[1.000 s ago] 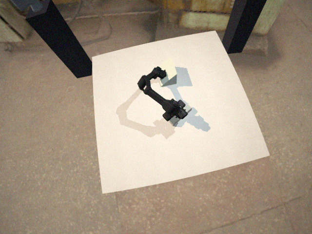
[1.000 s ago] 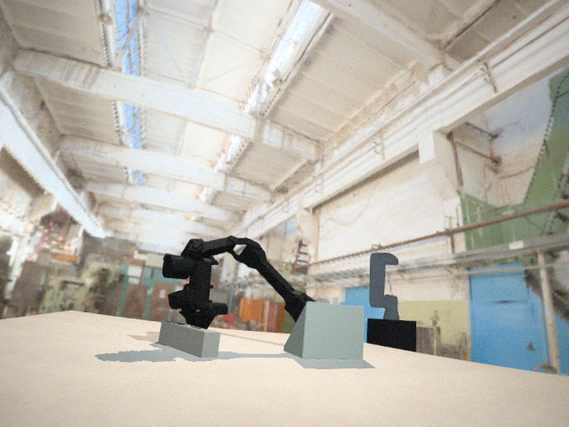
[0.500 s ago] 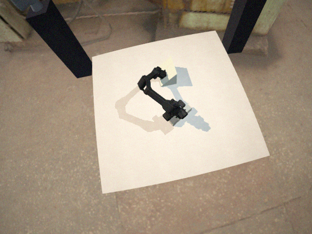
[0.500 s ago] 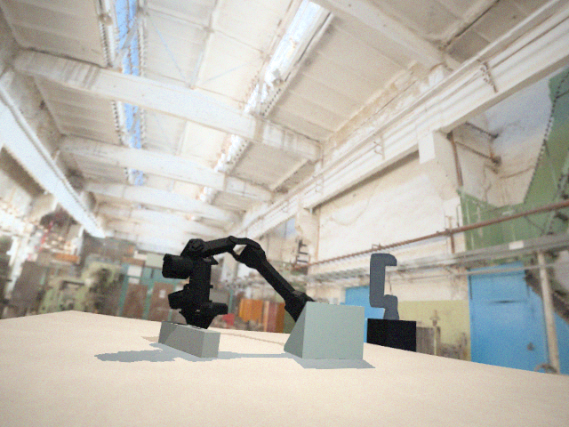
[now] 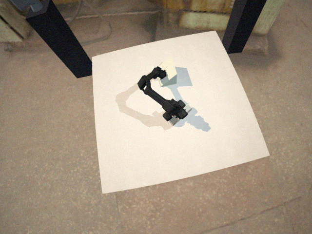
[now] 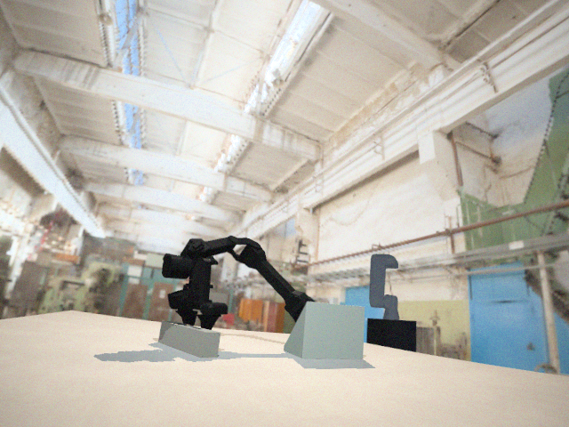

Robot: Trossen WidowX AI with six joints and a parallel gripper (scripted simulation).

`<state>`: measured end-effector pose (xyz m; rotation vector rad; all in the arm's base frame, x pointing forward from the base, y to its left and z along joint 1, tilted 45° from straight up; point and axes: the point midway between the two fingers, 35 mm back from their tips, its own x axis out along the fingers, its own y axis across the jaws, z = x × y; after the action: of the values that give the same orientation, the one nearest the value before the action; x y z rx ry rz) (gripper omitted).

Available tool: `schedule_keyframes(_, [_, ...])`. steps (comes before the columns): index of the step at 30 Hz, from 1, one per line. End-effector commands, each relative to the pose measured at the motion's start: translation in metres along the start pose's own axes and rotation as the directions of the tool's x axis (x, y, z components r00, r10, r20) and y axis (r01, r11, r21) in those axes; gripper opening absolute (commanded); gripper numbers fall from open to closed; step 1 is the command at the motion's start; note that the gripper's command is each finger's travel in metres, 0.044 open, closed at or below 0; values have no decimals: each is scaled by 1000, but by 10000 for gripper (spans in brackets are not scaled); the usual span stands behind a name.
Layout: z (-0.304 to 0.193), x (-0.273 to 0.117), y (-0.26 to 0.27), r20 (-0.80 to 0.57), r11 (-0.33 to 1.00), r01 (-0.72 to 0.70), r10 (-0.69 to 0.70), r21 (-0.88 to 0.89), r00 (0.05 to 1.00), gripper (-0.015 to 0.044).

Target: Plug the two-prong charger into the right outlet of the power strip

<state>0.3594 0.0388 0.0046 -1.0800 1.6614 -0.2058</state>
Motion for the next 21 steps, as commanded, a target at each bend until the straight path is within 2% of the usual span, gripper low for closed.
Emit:
schedule_keyframes(1, [0,0,0,1,1000,0,0,1,1000,420])
schedule_keyframes(2, [0,0,0,1,1000,0,0,1,1000,440])
schedule_keyframes(21, [-5,1,0,10,1000,1,-1,8,1000,440])
